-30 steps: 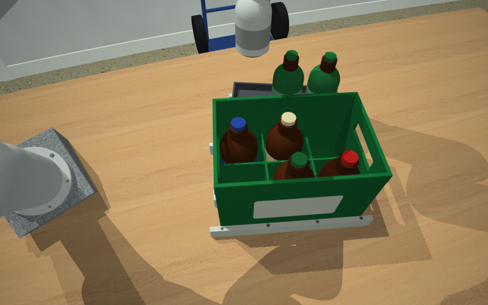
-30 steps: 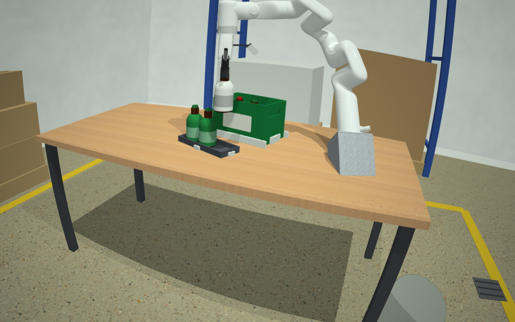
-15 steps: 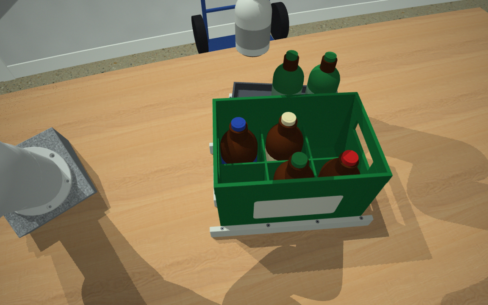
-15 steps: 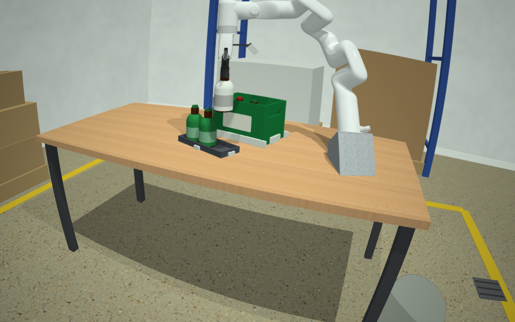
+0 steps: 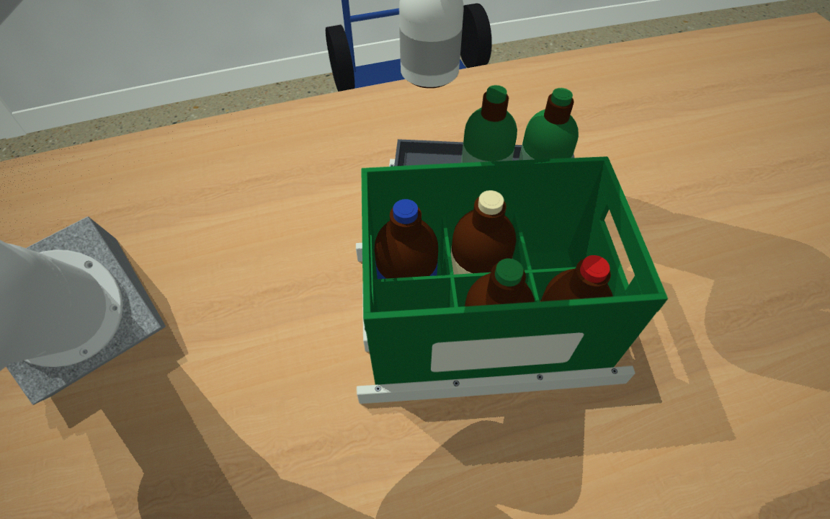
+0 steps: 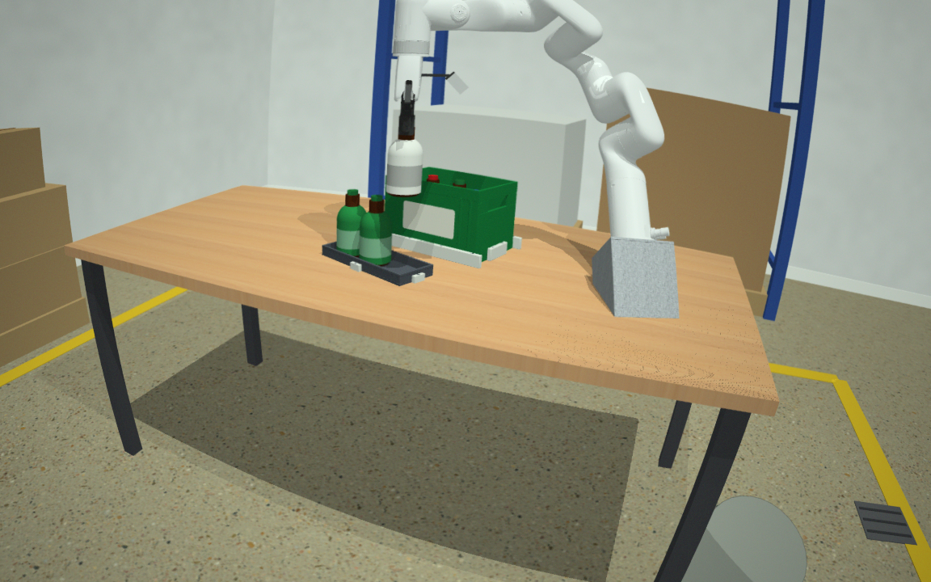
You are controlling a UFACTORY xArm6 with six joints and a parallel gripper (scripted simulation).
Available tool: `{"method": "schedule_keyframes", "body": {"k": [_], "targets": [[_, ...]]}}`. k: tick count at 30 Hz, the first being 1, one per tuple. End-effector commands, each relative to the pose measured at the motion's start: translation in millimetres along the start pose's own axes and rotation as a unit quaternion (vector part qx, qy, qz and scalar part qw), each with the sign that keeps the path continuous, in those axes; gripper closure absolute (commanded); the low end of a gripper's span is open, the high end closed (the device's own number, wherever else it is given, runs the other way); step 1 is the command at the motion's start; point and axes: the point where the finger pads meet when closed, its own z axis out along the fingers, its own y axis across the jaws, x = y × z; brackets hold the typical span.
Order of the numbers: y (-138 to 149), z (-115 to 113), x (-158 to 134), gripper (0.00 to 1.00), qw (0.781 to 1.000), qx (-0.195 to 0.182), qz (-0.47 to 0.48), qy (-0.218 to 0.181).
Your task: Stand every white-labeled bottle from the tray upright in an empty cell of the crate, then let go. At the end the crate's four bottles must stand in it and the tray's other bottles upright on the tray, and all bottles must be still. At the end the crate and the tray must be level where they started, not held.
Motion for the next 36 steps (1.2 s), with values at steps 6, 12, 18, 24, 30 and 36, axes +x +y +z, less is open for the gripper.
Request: {"method": "schedule_keyframes", "body": {"k": [6,12,18,24,30,36], "targets": [[-0.1,-9.3,-0.7,1.00,1.000,-0.001,0.001,-0.002],[-0.1,-10.1,-0.7,1.00,1.000,-0.001,0.001,-0.002],[-0.1,-10.2,-0.7,1.00,1.000,-0.001,0.001,-0.002],[-0.1,-10.2,-0.7,1.00,1.000,-0.001,0.001,-0.002],[-0.1,-10.2,-0.7,1.00,1.000,-0.001,0.001,-0.002],[-0.3,-10.2,-0.5,1.00,1.000,-0.001,0.001,-0.002]]}}
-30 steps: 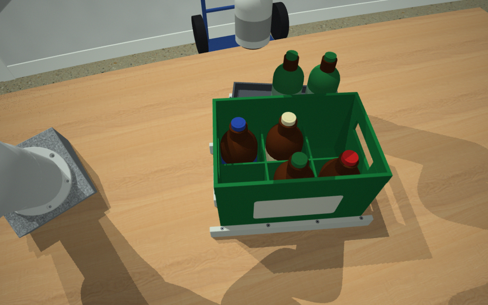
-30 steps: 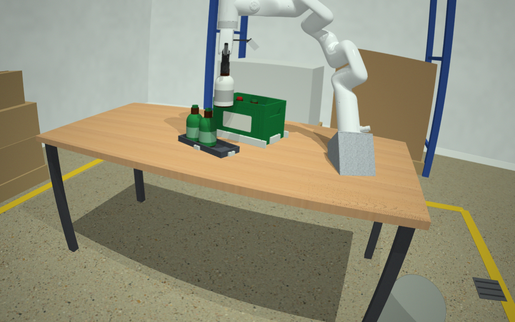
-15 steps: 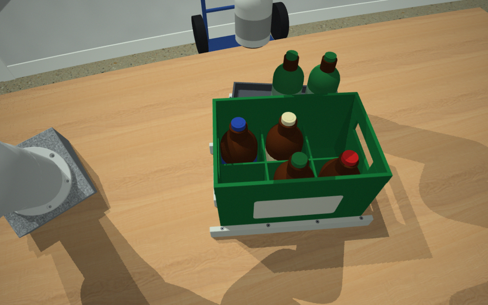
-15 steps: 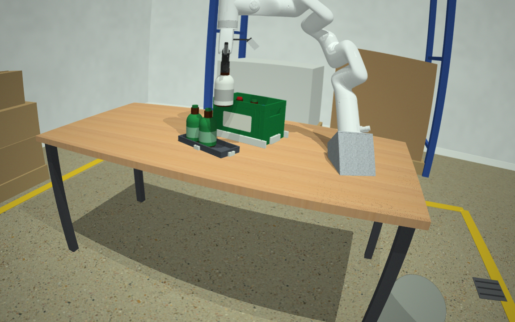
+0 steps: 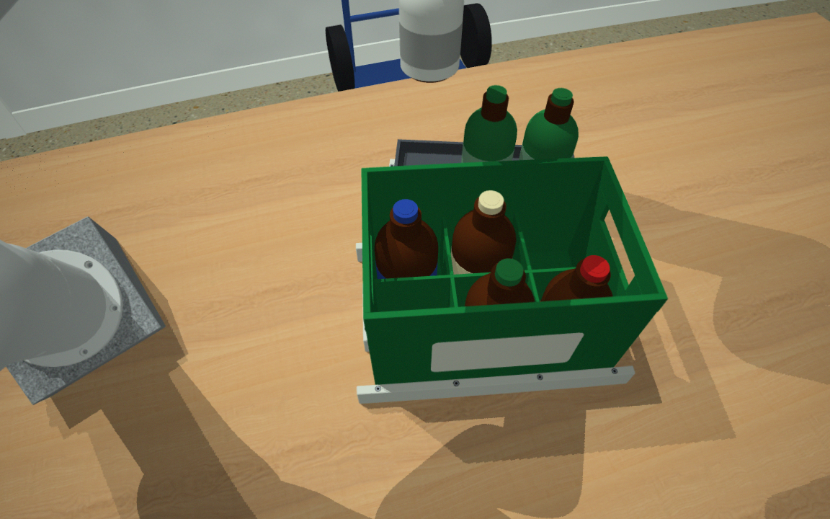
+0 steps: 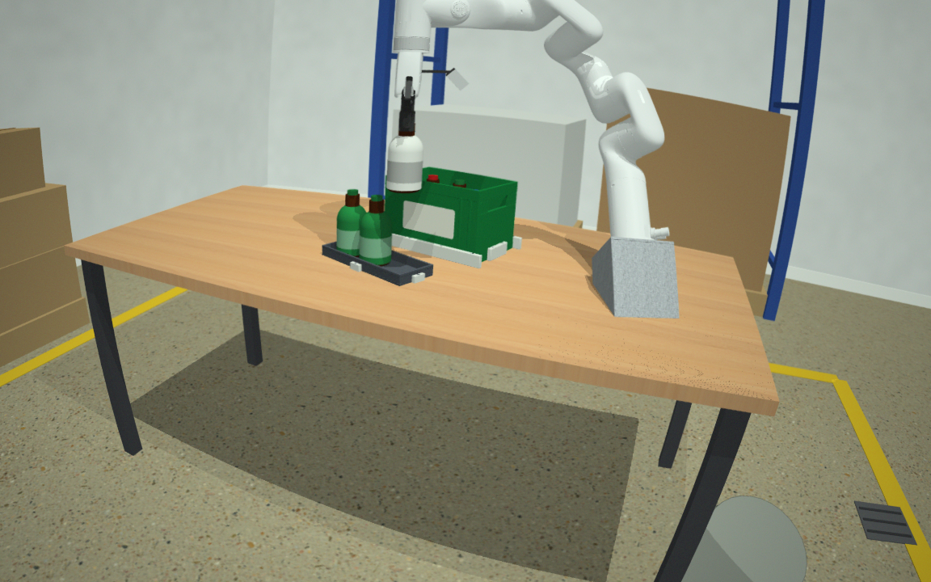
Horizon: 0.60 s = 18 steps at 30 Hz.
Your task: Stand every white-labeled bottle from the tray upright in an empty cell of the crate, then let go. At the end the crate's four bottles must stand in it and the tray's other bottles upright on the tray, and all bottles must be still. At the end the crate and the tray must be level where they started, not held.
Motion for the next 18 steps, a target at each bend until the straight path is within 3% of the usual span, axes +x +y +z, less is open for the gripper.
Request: {"method": "schedule_keyframes", "body": {"k": [1,18], "targets": [[-0.3,-2.0,-0.6,1.00,1.000,-0.001,0.001,-0.002],[-2.6,-2.0,1.7,1.00,1.000,-0.001,0.001,-0.002]]}}
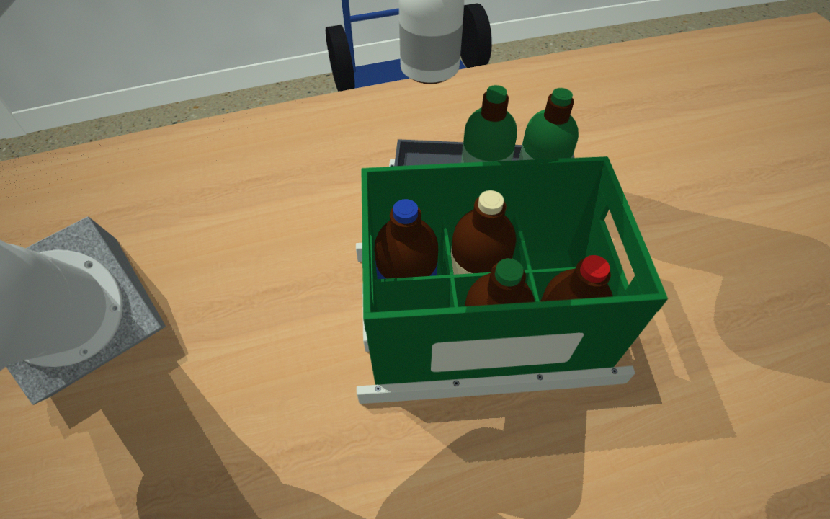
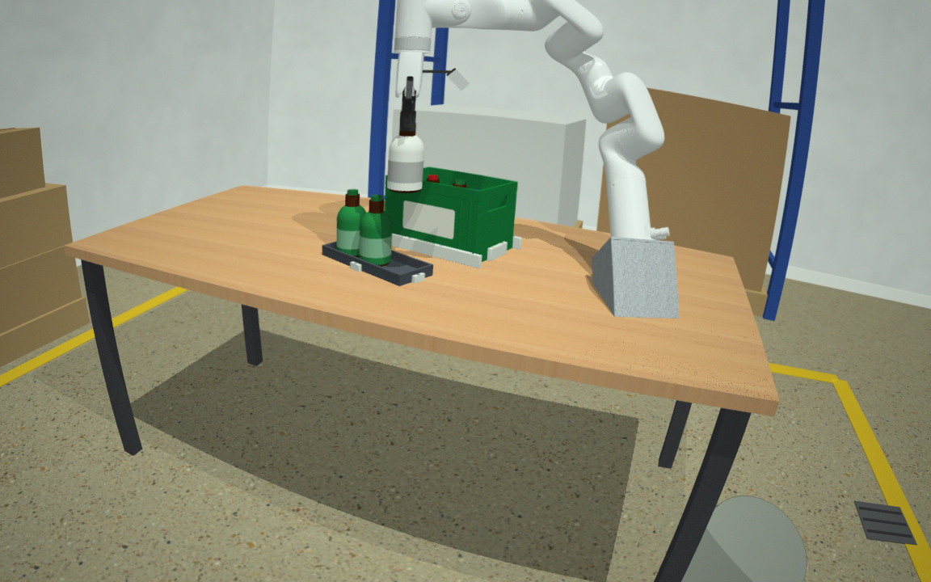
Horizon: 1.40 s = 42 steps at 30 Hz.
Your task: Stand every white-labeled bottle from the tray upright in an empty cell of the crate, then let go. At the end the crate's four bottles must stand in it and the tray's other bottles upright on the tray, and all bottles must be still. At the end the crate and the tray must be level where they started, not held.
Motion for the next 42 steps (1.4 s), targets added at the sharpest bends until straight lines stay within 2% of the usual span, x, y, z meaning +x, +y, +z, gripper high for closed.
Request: {"method": "schedule_keyframes", "body": {"k": [1,42], "targets": [[-1,-2,0,1.00,1.000,-0.001,0.001,-0.002],[-25,-2,24,1.00,1.000,-0.001,0.001,-0.002]]}}
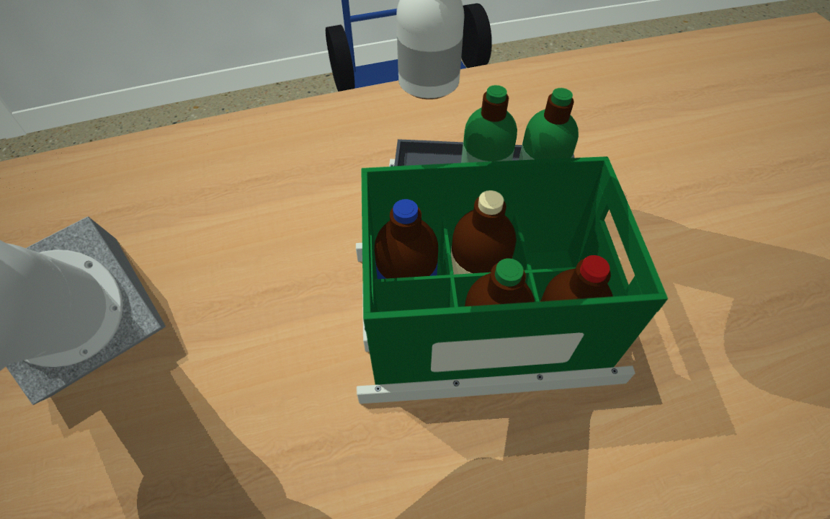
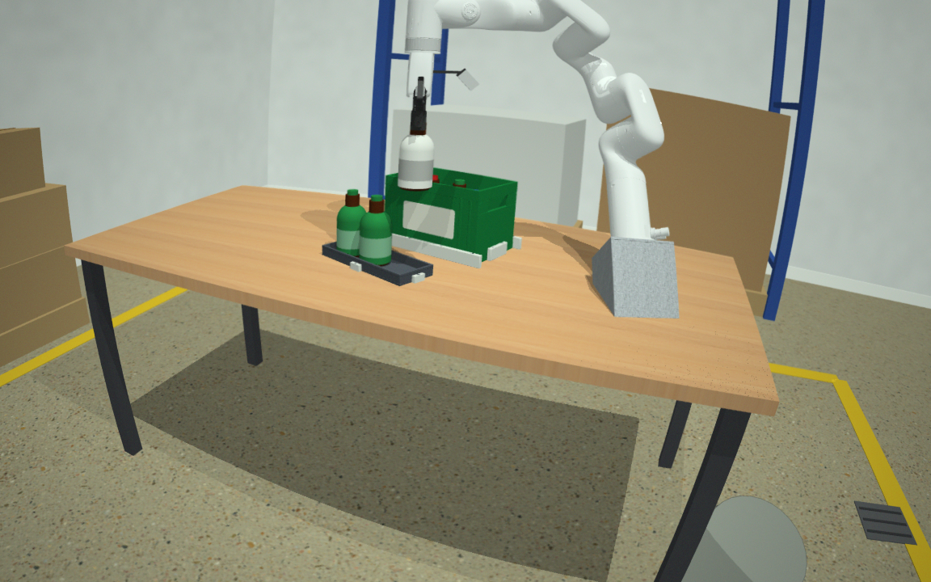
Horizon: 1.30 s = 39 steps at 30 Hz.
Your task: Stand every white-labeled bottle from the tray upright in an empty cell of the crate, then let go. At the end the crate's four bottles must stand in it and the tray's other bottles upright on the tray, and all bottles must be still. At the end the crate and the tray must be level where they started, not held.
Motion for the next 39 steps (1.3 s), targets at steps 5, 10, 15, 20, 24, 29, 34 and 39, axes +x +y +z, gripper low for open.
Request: {"method": "schedule_keyframes", "body": {"k": [5,10,15,20,24,29,34,39], "targets": [[-9,-2,8,1.00,1.000,-0.001,0.001,-0.002],[-15,-2,14,1.00,1.000,-0.001,0.001,-0.002],[-19,-2,18,1.00,1.000,-0.001,0.001,-0.002],[-26,-2,25,1.00,1.000,-0.001,0.001,-0.002],[-32,-2,31,1.00,1.000,-0.001,0.001,-0.002],[-40,-2,39,1.00,1.000,-0.001,0.001,-0.002],[-45,-2,44,1.00,1.000,-0.001,0.001,-0.002],[-53,-2,52,1.00,1.000,-0.001,0.001,-0.002]]}}
